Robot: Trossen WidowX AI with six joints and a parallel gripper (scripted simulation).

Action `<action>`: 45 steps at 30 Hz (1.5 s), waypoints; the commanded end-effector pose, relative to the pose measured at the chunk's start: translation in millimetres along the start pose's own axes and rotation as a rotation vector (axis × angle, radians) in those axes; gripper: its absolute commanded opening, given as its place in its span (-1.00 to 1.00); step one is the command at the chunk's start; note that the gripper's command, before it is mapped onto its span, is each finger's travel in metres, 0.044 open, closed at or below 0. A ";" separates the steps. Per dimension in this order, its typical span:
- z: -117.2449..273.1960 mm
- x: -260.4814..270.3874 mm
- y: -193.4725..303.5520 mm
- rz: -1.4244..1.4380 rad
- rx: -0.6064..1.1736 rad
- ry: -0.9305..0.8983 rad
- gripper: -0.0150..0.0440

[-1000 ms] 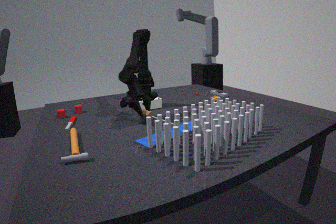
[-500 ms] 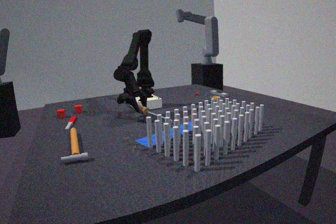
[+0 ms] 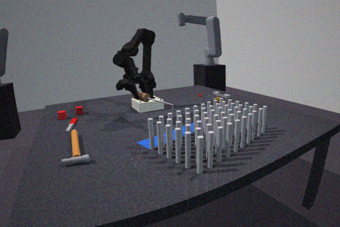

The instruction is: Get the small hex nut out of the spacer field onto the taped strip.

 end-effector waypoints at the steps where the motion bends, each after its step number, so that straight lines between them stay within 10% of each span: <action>1: 24.8 1.8 17.0 0.008 0.017 -0.015 -0.49; 45: 119.4 140.2 -79.1 -0.061 -0.022 -0.060 -0.49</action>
Point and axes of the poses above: the point midway between the two fingers, 35 mm back from their tips, its own z axis back along the fingers, its own x axis across the jaws, y = z × x, the point moved 8 cm from there along z, back along the fingers, and after that the axes turned 9 degrees about z, right-handed, at the moved point
